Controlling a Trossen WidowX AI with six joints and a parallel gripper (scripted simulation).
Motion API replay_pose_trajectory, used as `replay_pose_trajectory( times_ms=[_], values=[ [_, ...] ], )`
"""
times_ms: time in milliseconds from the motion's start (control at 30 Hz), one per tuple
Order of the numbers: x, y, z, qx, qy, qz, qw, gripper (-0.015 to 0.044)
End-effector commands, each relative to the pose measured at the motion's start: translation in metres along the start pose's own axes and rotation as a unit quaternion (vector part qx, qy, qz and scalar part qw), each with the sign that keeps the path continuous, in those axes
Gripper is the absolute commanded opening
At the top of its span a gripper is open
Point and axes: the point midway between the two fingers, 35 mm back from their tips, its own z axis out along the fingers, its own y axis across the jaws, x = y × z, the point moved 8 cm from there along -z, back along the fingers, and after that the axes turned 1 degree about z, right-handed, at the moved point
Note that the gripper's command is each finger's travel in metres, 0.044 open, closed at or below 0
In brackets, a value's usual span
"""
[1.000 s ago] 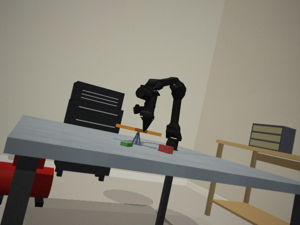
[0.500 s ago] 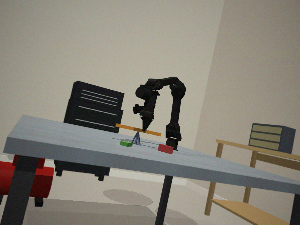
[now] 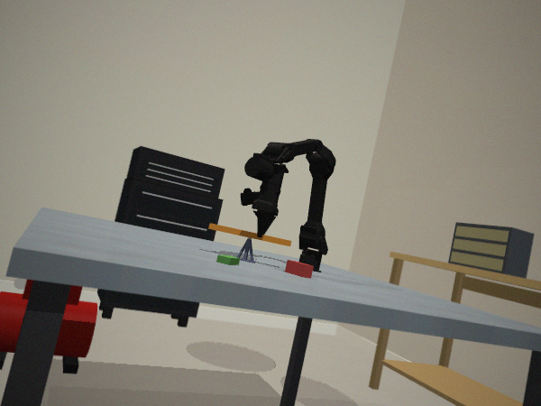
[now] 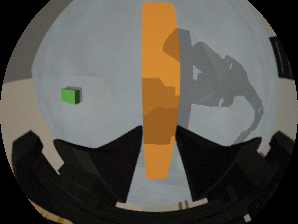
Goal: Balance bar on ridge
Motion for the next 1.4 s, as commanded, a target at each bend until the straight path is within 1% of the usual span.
replay_pose_trajectory(
  times_ms=[0,200,500,533,633,667,900,967,1367],
  values=[
    [0.0,0.0,0.0,0.0,0.0,0.0,1.0,0.0185],
    [0.0,0.0,0.0,0.0,0.0,0.0,1.0,0.0185],
    [0.0,0.0,0.0,0.0,0.0,0.0,1.0,0.0421],
    [0.0,0.0,0.0,0.0,0.0,0.0,1.0,0.044],
    [0.0,0.0,-0.002,0.0,0.0,0.0,1.0,0.044],
    [-0.001,0.001,-0.007,0.0,0.0,0.0,1.0,0.044],
    [-0.001,0.001,-0.084,-0.004,-0.002,0.0,1.0,0.044],
    [0.0,-0.001,-0.098,-0.004,-0.003,0.0,1.0,0.044],
    [0.0,-0.001,-0.1,-0.005,-0.003,0.0,1.0,0.044]
  ],
)
